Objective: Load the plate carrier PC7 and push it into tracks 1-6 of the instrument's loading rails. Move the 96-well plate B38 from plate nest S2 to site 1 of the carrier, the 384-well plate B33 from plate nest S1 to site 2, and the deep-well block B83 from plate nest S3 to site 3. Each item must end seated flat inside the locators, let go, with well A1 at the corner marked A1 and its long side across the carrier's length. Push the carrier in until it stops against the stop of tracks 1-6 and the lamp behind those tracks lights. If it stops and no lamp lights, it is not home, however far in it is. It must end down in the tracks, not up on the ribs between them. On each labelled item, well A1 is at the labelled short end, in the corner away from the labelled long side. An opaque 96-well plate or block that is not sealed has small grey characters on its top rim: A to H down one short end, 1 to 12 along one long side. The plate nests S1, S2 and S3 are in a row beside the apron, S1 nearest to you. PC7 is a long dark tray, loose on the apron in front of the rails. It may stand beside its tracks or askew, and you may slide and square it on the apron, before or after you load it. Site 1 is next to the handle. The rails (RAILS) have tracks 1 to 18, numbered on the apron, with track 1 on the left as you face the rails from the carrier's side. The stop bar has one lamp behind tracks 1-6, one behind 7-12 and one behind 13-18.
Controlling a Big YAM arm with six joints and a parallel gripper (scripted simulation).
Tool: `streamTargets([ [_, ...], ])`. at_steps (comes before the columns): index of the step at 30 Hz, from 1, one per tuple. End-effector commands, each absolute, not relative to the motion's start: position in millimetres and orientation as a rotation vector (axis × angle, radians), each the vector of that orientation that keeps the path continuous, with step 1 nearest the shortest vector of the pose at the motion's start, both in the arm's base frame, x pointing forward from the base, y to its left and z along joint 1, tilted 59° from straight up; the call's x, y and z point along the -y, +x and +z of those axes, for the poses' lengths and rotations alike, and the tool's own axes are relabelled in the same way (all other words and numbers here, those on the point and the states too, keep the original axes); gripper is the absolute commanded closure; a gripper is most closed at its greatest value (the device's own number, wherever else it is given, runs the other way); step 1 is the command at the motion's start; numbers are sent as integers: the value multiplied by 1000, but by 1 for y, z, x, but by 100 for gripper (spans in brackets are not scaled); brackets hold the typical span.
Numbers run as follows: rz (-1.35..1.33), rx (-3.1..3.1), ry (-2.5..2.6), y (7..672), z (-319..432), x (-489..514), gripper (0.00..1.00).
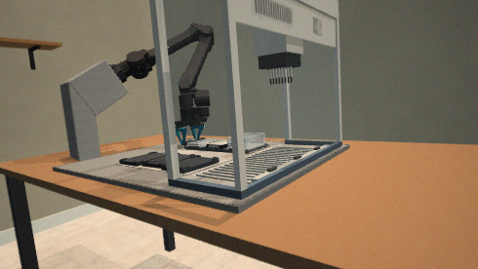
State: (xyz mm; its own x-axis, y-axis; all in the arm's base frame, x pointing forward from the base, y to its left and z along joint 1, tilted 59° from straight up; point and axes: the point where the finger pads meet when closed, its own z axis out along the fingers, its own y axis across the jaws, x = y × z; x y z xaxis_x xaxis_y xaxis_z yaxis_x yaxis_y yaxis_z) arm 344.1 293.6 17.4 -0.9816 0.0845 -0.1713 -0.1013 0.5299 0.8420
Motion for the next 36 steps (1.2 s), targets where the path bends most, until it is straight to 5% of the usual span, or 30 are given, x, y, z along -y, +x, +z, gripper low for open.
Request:
streamTargets([
  [1, 1428, -2582, -9, 349, 14, -290, 20],
  [36, 1420, -2579, 15, 365, 16, -284, 20],
])
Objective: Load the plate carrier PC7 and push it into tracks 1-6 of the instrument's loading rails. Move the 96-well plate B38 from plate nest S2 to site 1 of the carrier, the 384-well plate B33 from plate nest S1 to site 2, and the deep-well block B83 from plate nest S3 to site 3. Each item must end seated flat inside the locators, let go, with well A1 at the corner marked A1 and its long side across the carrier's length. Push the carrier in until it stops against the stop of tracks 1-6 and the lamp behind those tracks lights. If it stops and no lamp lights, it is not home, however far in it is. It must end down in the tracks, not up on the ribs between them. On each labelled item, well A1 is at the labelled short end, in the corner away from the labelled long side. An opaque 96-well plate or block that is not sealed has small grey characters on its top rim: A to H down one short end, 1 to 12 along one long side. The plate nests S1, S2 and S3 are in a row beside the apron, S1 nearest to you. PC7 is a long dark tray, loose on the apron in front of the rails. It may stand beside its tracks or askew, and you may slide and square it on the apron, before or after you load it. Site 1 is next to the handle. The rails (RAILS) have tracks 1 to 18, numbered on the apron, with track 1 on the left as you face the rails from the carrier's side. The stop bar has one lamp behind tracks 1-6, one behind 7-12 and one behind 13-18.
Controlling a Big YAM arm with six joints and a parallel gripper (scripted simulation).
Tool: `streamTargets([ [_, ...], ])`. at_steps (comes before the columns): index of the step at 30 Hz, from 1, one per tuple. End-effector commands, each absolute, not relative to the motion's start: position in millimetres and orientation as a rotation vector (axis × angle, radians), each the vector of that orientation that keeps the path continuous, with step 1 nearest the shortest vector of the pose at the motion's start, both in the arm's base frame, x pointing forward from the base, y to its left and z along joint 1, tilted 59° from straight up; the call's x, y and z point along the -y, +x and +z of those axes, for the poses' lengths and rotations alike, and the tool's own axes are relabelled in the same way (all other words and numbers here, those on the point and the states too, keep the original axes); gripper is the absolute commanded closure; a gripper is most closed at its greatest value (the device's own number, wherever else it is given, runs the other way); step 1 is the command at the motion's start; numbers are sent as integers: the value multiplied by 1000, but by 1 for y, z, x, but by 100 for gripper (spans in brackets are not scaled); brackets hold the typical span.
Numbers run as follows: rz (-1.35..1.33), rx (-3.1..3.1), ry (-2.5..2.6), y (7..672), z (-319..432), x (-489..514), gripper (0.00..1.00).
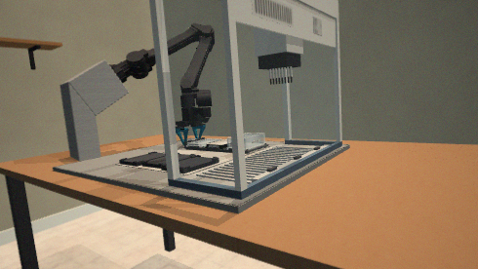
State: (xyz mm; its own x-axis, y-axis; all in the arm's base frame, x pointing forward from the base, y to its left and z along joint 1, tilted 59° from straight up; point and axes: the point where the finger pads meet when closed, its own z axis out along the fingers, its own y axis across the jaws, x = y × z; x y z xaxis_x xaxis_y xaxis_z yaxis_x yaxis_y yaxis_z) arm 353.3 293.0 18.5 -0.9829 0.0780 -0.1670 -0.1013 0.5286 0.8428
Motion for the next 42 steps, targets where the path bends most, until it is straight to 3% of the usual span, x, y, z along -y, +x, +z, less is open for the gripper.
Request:
streamTargets([
  [1, 1420, -2579, 16, 366, 16, -284, 20],
  [42, 1423, -2576, 26, 381, 21, -283, 20],
])
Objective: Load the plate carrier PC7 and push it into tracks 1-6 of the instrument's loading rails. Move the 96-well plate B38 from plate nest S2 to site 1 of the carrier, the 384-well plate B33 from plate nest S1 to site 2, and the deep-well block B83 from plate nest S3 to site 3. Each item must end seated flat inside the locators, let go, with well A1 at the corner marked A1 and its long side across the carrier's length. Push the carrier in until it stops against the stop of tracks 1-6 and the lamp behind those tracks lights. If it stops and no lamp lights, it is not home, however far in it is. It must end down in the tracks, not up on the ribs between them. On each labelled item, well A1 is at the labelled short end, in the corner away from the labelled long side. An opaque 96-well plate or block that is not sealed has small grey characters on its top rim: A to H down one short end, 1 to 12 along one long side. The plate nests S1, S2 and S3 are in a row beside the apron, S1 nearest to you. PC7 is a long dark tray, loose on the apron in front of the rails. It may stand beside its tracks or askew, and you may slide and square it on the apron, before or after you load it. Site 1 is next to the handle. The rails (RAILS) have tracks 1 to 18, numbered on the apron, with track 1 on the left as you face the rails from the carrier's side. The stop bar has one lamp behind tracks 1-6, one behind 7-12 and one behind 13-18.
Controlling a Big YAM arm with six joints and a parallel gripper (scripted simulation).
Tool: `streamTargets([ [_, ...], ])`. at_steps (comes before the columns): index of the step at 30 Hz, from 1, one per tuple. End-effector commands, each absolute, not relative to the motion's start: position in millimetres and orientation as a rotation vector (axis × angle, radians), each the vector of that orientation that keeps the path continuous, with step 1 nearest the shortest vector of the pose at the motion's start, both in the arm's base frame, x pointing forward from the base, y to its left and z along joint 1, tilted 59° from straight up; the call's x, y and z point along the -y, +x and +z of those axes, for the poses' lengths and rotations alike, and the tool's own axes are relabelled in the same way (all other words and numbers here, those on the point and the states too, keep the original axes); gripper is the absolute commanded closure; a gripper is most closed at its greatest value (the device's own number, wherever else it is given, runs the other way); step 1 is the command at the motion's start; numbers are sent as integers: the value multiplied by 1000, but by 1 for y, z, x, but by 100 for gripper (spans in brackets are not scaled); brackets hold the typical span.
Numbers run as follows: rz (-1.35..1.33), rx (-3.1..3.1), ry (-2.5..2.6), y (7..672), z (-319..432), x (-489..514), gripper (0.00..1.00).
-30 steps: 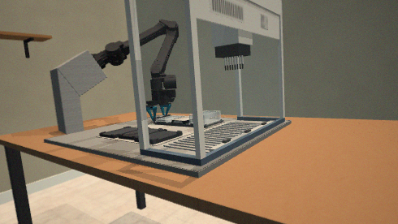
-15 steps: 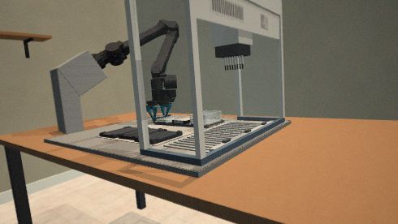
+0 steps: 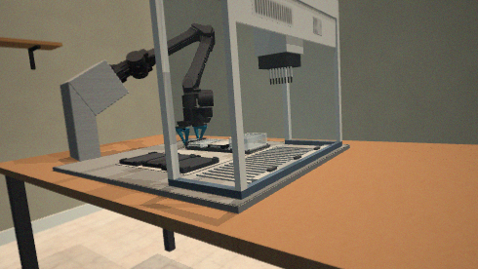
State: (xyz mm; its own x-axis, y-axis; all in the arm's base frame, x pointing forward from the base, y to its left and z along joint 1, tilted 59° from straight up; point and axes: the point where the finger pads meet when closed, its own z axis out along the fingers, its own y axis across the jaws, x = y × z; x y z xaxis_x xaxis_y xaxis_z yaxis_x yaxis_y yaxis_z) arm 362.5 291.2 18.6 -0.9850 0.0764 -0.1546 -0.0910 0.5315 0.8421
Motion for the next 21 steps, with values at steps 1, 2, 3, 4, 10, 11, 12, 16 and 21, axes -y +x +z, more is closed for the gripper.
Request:
streamTargets([
  [1, 1423, -2575, 27, 381, 21, -283, 20],
  [2, 1423, -2577, 28, 381, 21, -283, 20],
  [3, 1423, -2577, 28, 382, 21, -283, 20],
  [4, 1423, -2576, 28, 382, 21, -283, 20],
  [10, 1423, -2575, 27, 385, 22, -283, 20],
  [11, 1422, -2575, 26, 385, 22, -283, 20],
  [12, 1422, -2575, 26, 385, 22, -283, 20],
  [16, 1421, -2574, 21, 386, 23, -283, 20],
  [21, 1421, -2573, 20, 388, 24, -283, 20],
])
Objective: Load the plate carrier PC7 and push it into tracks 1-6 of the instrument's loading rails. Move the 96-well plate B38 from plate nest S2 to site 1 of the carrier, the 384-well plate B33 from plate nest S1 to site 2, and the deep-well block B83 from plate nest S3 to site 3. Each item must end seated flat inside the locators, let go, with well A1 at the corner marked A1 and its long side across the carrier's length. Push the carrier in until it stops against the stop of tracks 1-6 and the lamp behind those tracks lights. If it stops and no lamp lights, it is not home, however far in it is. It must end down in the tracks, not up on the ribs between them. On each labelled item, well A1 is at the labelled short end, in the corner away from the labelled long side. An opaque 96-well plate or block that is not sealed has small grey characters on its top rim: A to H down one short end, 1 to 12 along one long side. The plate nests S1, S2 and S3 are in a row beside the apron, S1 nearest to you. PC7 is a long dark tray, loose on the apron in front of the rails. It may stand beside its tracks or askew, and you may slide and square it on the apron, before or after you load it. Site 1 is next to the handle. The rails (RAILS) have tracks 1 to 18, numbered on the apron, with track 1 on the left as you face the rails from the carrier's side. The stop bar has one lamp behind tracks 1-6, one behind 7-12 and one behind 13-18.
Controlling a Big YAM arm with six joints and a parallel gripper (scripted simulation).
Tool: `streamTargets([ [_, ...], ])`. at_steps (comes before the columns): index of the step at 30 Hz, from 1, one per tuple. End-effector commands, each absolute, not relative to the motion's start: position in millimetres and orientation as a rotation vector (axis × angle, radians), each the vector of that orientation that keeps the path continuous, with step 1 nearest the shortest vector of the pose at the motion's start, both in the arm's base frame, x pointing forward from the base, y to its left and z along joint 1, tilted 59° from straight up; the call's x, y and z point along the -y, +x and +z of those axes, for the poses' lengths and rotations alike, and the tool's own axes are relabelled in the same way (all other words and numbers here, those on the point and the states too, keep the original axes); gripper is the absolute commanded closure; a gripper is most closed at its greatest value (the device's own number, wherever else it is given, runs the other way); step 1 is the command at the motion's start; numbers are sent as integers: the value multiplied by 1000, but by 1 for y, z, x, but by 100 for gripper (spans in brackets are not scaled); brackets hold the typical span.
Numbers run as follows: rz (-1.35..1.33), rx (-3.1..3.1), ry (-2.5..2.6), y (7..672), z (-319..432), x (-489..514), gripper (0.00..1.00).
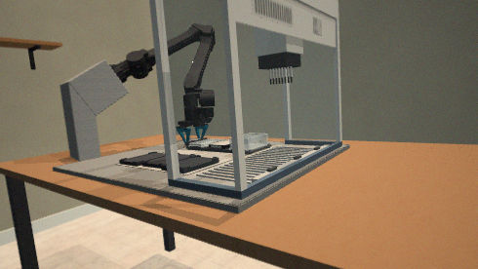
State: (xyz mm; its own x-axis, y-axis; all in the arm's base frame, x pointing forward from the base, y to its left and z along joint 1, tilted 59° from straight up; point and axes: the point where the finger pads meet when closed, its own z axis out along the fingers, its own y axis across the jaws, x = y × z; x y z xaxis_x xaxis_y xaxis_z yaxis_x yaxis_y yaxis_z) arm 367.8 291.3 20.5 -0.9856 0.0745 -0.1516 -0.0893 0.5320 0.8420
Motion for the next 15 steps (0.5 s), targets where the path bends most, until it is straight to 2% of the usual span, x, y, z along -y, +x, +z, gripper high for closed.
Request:
streamTargets([
  [1, 1421, -2572, 20, 389, 24, -283, 20],
  [15, 1420, -2566, 12, 394, 27, -284, 20],
])
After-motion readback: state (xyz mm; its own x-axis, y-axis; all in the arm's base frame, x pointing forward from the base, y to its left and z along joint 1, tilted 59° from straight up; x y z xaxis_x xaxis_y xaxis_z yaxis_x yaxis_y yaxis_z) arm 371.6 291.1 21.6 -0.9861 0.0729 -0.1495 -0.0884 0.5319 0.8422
